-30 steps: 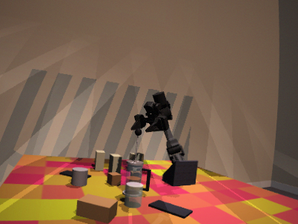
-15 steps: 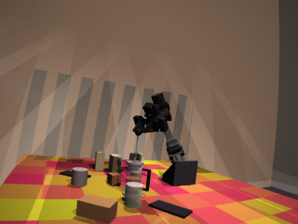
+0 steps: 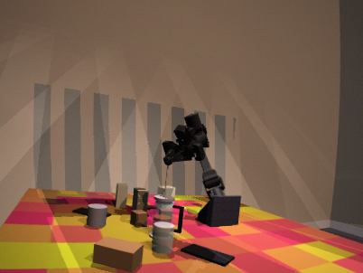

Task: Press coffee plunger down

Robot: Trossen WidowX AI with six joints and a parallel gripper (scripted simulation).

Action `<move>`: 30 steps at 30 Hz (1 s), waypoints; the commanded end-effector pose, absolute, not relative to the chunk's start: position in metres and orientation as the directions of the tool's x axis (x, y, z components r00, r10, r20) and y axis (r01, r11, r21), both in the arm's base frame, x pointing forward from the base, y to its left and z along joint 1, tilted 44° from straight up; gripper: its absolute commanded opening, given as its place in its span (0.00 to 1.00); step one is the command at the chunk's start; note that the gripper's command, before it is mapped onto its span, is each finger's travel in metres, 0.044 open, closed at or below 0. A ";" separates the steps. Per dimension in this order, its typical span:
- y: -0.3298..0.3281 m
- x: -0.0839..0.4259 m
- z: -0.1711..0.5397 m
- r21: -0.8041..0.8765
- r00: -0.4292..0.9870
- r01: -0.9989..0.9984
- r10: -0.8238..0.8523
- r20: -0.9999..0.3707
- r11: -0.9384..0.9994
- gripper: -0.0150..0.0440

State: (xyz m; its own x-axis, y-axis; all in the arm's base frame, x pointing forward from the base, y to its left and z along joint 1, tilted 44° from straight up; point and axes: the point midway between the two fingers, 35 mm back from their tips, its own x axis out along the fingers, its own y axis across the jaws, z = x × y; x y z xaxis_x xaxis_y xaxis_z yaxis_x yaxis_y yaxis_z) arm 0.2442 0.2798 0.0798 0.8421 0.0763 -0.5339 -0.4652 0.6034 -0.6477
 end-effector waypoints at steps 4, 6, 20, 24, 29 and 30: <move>0.276 0.247 0.072 -0.648 0.841 -0.467 0.076 -0.536 0.601 0.47; 0.274 0.248 0.069 -0.648 0.841 -0.467 0.075 -0.536 0.602 0.47; 0.262 0.255 0.051 -0.647 0.840 -0.468 0.075 -0.538 0.602 0.47; 0.259 0.257 0.045 -0.647 0.840 -0.468 0.075 -0.538 0.602 0.47; 0.254 0.259 0.039 -0.647 0.840 -0.468 0.075 -0.538 0.602 0.47; 0.253 0.260 0.037 -0.647 0.840 -0.468 0.075 -0.538 0.602 0.47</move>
